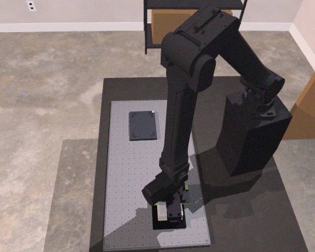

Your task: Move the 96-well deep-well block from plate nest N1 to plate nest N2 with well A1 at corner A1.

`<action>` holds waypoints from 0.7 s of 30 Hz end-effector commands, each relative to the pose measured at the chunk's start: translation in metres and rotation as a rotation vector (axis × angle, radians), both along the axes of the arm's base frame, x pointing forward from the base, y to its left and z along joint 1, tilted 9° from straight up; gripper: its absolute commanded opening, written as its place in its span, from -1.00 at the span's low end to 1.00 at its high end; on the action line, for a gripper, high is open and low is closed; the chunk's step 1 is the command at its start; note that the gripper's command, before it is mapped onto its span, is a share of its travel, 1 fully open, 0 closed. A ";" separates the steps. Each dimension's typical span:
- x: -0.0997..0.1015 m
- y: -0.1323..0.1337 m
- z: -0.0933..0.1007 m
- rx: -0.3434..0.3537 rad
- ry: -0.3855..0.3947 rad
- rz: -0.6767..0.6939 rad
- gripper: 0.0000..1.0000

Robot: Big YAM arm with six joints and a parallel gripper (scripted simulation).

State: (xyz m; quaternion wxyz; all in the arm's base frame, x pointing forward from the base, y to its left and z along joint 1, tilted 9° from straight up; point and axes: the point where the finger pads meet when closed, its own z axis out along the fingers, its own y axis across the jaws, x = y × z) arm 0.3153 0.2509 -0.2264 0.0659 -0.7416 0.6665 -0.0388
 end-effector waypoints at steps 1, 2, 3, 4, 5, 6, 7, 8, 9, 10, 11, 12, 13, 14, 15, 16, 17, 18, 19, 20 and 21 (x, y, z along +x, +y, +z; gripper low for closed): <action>0.000 0.008 0.018 0.014 -0.011 0.004 -1.00; 0.000 0.008 0.019 0.014 -0.011 0.004 -1.00; -0.001 0.008 0.021 0.014 -0.011 0.004 -1.00; -0.001 0.008 0.023 0.014 -0.011 0.005 -1.00; -0.001 0.008 0.024 0.014 -0.011 0.005 -1.00; -0.002 0.008 0.026 0.014 -0.011 0.005 -1.00; -0.002 0.007 0.027 0.014 -0.011 0.005 -1.00; -0.002 0.007 0.029 0.014 -0.011 0.005 -1.00; -0.002 0.007 0.031 0.014 -0.011 0.004 -1.00; -0.002 0.007 0.031 0.014 -0.011 0.004 -1.00; -0.002 0.007 0.031 0.014 -0.011 0.004 -1.00; -0.001 0.007 0.033 0.016 -0.013 0.004 -1.00; -0.002 0.006 0.034 0.014 -0.011 0.004 -1.00; -0.003 0.007 0.036 0.014 -0.011 0.004 -1.00; -0.003 0.007 0.037 0.014 -0.011 0.005 -1.00; -0.004 0.007 0.039 0.014 -0.011 0.006 -1.00; -0.004 0.007 0.040 0.014 -0.011 0.006 -1.00; -0.004 0.007 0.042 0.014 -0.011 0.005 -1.00; -0.004 0.006 0.044 0.014 -0.011 0.005 -1.00; -0.004 0.006 0.045 0.014 -0.011 0.004 -1.00; -0.005 0.006 0.047 0.014 -0.011 0.003 -1.00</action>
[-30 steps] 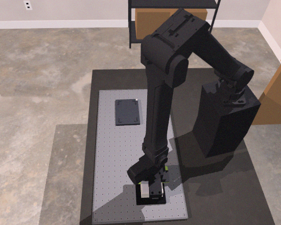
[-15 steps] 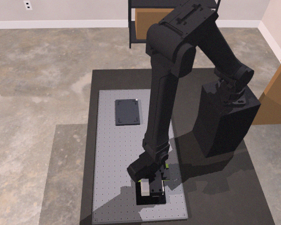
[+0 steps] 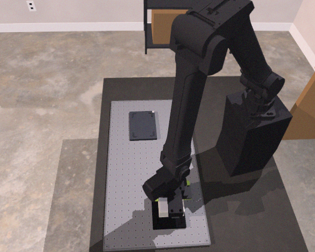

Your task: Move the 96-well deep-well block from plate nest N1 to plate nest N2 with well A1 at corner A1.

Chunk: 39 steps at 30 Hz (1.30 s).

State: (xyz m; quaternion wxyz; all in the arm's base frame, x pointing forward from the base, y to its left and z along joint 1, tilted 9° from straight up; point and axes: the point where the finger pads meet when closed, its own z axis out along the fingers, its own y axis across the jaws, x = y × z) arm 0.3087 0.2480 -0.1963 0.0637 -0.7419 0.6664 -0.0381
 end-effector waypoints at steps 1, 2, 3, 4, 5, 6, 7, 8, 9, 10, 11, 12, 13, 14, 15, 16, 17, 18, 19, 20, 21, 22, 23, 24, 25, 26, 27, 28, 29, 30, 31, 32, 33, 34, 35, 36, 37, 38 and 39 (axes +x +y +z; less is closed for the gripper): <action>0.002 0.009 0.019 0.017 -0.016 0.003 -1.00; 0.002 0.009 0.020 0.018 -0.017 0.004 -1.00; 0.002 0.010 0.022 0.018 -0.017 0.005 -1.00; 0.001 0.009 0.024 0.017 -0.016 0.005 -1.00; 0.000 0.009 0.025 0.017 -0.015 0.005 -1.00; 0.000 0.009 0.025 0.017 -0.015 0.005 -1.00; 0.000 0.009 0.025 0.017 -0.015 0.005 -1.00; 0.004 0.010 0.028 0.021 -0.021 0.003 -1.00; 0.001 0.008 0.029 0.017 -0.017 0.002 -1.00; 0.000 0.008 0.030 0.016 -0.016 0.002 -1.00; 0.000 0.008 0.032 0.016 -0.016 0.004 -1.00; -0.001 0.008 0.033 0.016 -0.016 0.005 -1.00; -0.001 0.008 0.035 0.016 -0.016 0.005 -1.00; -0.002 0.008 0.036 0.016 -0.016 0.005 -1.00; -0.002 0.008 0.037 0.016 -0.016 0.005 -1.00; 0.002 0.010 0.038 0.020 -0.021 0.004 -1.00; 0.004 0.011 0.039 0.023 -0.024 0.003 -1.00; 0.004 0.011 0.039 0.023 -0.024 0.003 -1.00; 0.004 0.007 0.032 0.018 -0.019 0.001 -1.00; 0.004 0.007 0.032 0.018 -0.019 0.001 -1.00; 0.004 0.007 0.032 0.018 -0.019 0.001 -1.00; 0.004 0.007 0.032 0.018 -0.019 0.001 -1.00; 0.004 0.007 0.032 0.018 -0.019 0.001 -1.00; 0.004 0.007 0.032 0.018 -0.019 0.001 -1.00; 0.004 0.007 0.032 0.018 -0.019 0.001 -1.00; 0.004 0.007 0.032 0.018 -0.019 0.001 -1.00; 0.004 0.007 0.032 0.018 -0.019 0.001 -1.00; 0.004 0.007 0.032 0.018 -0.019 0.001 -1.00; 0.004 0.007 0.032 0.018 -0.019 0.001 -1.00; 0.004 0.007 0.032 0.018 -0.019 0.001 -1.00; 0.004 0.007 0.032 0.018 -0.019 0.001 -1.00; 0.004 0.007 0.032 0.018 -0.019 0.001 -1.00; 0.004 0.007 0.032 0.018 -0.019 0.001 -1.00; 0.004 0.007 0.032 0.018 -0.019 0.001 -1.00; 0.004 0.007 0.032 0.018 -0.019 0.001 -1.00; 0.007 -0.001 0.038 0.018 -0.027 0.022 -1.00; 0.010 -0.002 0.038 0.027 -0.035 0.022 -1.00; 0.011 -0.005 0.038 0.027 -0.035 0.022 -1.00; 0.012 -0.008 0.038 0.026 -0.036 0.022 -1.00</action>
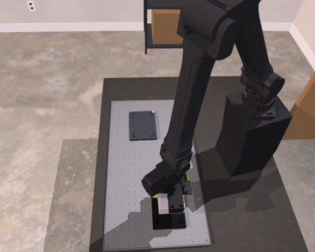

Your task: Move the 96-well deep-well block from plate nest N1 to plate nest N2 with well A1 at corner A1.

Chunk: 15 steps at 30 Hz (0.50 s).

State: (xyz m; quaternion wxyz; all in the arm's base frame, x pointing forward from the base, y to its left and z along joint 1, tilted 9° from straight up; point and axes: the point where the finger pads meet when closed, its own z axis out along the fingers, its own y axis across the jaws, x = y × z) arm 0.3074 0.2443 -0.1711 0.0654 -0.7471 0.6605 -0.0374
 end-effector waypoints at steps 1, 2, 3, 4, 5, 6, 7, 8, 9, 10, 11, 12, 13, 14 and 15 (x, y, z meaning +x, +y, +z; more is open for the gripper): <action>0.014 -0.005 0.013 0.024 -0.034 0.006 -1.00; 0.014 -0.005 0.013 0.024 -0.034 0.006 -1.00; 0.015 -0.008 0.013 0.024 -0.034 0.006 -1.00; 0.016 -0.011 0.013 0.024 -0.034 0.006 -1.00; 0.017 -0.014 0.013 0.024 -0.034 0.006 -1.00; 0.018 -0.018 0.012 0.023 -0.034 0.006 -1.00; 0.019 -0.021 0.012 0.023 -0.034 0.006 -1.00; 0.020 -0.024 0.012 0.023 -0.034 0.006 -1.00; 0.021 -0.027 0.012 0.023 -0.035 0.006 -1.00; 0.022 -0.031 0.012 0.022 -0.035 0.006 -1.00; 0.023 -0.034 0.012 0.022 -0.035 0.006 -1.00; 0.024 -0.037 0.012 0.022 -0.035 0.006 -1.00; 0.025 -0.040 0.012 0.021 -0.035 0.006 -1.00; 0.026 -0.044 0.012 0.021 -0.035 0.006 -1.00; 0.027 -0.047 0.012 0.021 -0.035 0.006 -1.00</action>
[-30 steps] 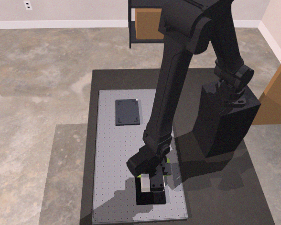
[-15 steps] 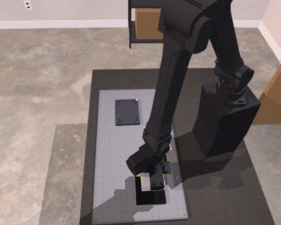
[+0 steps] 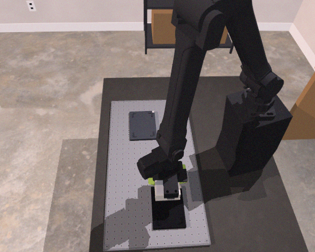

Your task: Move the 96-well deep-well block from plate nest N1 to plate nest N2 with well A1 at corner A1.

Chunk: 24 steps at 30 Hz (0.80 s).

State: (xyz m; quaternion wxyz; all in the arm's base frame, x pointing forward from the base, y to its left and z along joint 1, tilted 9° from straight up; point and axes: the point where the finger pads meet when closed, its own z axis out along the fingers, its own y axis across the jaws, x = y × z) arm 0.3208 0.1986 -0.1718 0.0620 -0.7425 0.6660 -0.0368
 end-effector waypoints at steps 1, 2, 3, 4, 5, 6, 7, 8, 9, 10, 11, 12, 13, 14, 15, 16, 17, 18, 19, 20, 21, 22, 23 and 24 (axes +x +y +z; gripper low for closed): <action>0.015 -0.005 0.013 0.023 -0.041 0.021 -1.00; 0.016 -0.008 0.013 0.023 -0.041 0.021 -1.00; 0.016 -0.008 0.013 0.023 -0.041 0.021 -1.00; 0.016 -0.008 0.013 0.023 -0.041 0.021 -1.00; 0.018 -0.010 0.013 0.024 -0.044 0.021 -1.00; 0.018 -0.014 0.013 0.023 -0.041 0.021 -1.00; 0.019 -0.018 0.013 0.022 -0.042 0.021 -1.00; 0.020 -0.021 0.013 0.022 -0.042 0.021 -1.00; 0.021 -0.024 0.013 0.021 -0.042 0.021 -1.00; 0.022 -0.027 0.013 0.021 -0.042 0.021 -1.00; 0.023 -0.031 0.012 0.020 -0.042 0.021 -1.00; 0.024 -0.034 0.012 0.020 -0.043 0.021 -1.00; 0.025 -0.037 0.012 0.020 -0.043 0.021 -1.00; 0.026 -0.040 0.012 0.020 -0.043 0.021 -1.00; 0.027 -0.044 0.012 0.019 -0.043 0.021 -1.00; 0.028 -0.047 0.012 0.019 -0.043 0.021 -1.00; 0.029 -0.050 0.012 0.019 -0.044 0.021 -1.00; 0.031 -0.053 0.013 0.019 -0.044 0.021 -1.00; 0.032 -0.056 0.013 0.019 -0.044 0.021 -1.00; 0.032 -0.056 0.013 0.019 -0.044 0.021 -1.00; 0.032 -0.056 0.013 0.019 -0.044 0.021 -1.00; 0.034 -0.059 0.013 0.019 -0.047 0.021 -1.00; 0.034 -0.063 0.013 0.019 -0.045 0.021 -1.00; 0.034 -0.066 0.012 0.017 -0.044 0.021 -1.00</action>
